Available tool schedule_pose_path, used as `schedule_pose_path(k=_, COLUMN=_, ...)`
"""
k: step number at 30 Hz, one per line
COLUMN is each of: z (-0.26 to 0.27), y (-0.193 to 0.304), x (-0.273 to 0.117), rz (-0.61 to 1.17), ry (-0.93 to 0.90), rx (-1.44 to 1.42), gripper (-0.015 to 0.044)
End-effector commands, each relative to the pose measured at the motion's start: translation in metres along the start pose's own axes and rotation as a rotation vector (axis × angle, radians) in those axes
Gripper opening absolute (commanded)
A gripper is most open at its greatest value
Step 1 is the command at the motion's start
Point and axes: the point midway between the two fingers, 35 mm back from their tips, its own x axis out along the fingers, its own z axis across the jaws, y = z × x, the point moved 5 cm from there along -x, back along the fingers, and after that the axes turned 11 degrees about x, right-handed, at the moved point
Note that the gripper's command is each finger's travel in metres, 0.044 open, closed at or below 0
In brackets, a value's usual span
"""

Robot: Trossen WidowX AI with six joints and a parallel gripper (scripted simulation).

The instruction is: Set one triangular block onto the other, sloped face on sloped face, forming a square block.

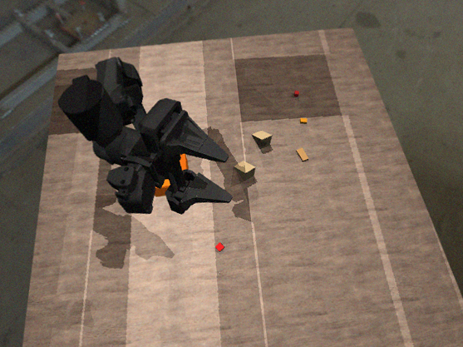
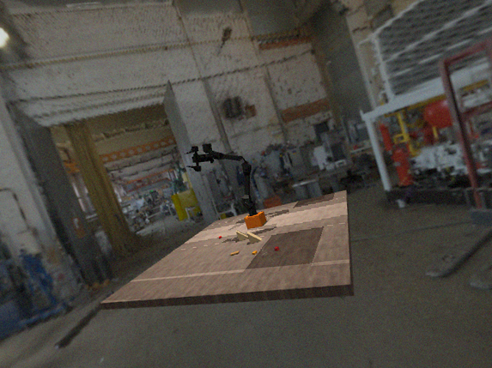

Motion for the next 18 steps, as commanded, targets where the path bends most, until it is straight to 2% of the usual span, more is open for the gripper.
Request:
schedule_pose_path(k=1, z=-0.026, y=0.003, x=0.028, rz=0.048, ry=0.063, rx=0.015, gripper=0.0440)
schedule_pose_path(k=10, z=-0.128, y=0.051, x=0.109, rz=0.246, ry=0.378, rx=0.188, gripper=0.0440)
schedule_pose_path(k=18, z=-0.207, y=0.122, x=0.139, rz=0.418, ry=0.654, rx=0.205, gripper=0.0440)
